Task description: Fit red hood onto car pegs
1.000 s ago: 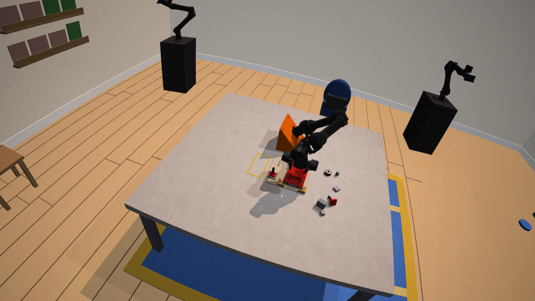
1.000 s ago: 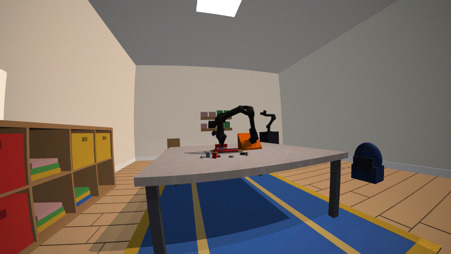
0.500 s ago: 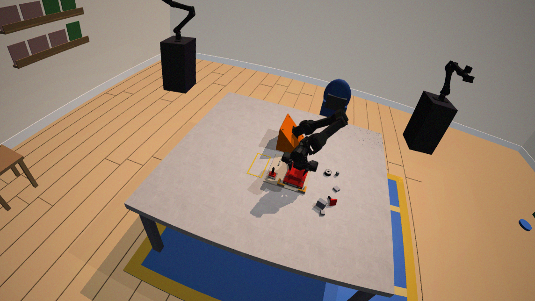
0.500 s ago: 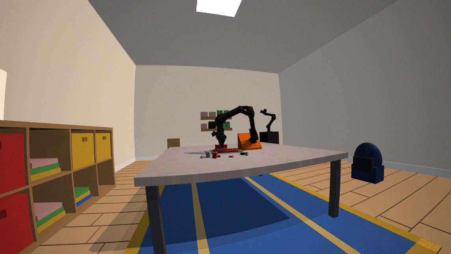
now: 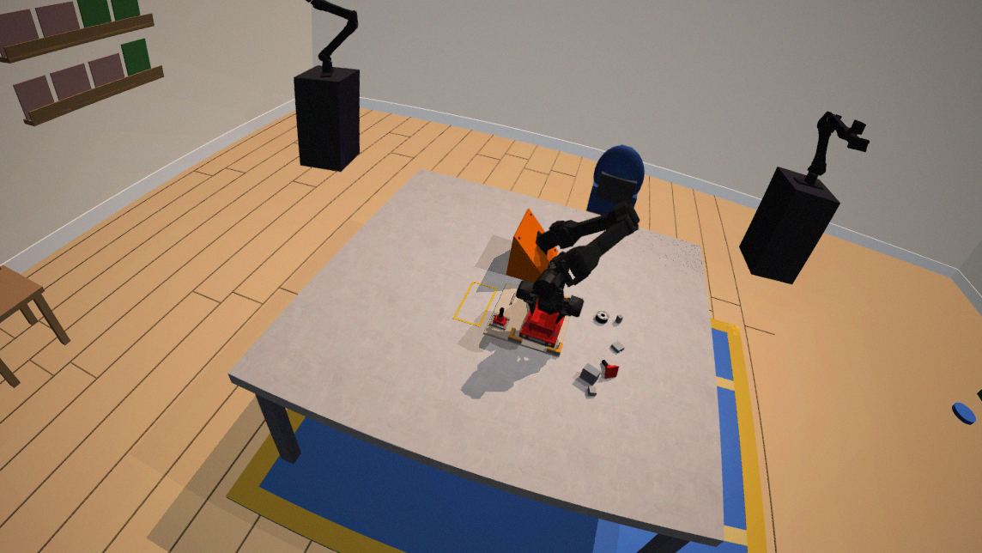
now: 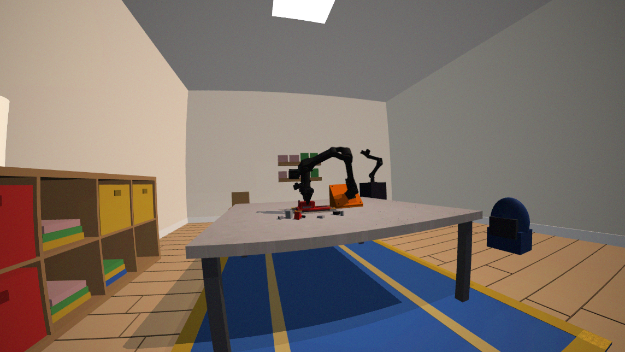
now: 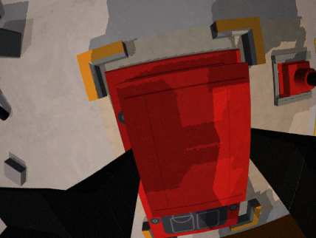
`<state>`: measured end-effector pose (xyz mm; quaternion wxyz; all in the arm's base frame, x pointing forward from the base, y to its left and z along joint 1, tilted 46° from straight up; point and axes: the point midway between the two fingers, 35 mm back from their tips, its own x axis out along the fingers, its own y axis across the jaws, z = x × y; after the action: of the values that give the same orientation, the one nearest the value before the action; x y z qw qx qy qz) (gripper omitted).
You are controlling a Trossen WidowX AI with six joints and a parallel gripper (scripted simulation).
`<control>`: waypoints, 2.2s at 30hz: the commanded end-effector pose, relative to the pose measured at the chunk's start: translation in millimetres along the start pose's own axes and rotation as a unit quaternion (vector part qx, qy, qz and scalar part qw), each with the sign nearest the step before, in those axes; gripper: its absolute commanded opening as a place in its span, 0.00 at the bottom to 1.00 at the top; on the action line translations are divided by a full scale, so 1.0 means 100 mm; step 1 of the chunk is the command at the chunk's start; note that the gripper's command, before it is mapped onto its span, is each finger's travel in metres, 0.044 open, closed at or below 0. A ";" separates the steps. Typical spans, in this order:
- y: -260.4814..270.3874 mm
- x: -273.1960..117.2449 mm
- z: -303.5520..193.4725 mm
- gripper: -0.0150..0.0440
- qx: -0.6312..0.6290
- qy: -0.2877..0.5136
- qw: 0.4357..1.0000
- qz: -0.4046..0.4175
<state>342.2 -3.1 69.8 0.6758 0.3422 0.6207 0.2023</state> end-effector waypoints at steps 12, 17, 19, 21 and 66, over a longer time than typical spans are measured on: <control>0.00 0.06 0.00 0.25 0.002 0.000 1.000 0.002; 0.00 0.08 0.00 0.25 0.002 0.000 1.000 0.002; 0.00 0.09 0.00 0.25 0.002 0.000 1.000 0.002; 0.00 0.10 0.00 0.25 0.002 0.000 1.000 0.002; 0.00 -0.63 0.00 1.00 0.000 0.003 1.000 -0.002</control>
<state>333.6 -47.1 114.2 0.6748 0.3428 0.6218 0.2012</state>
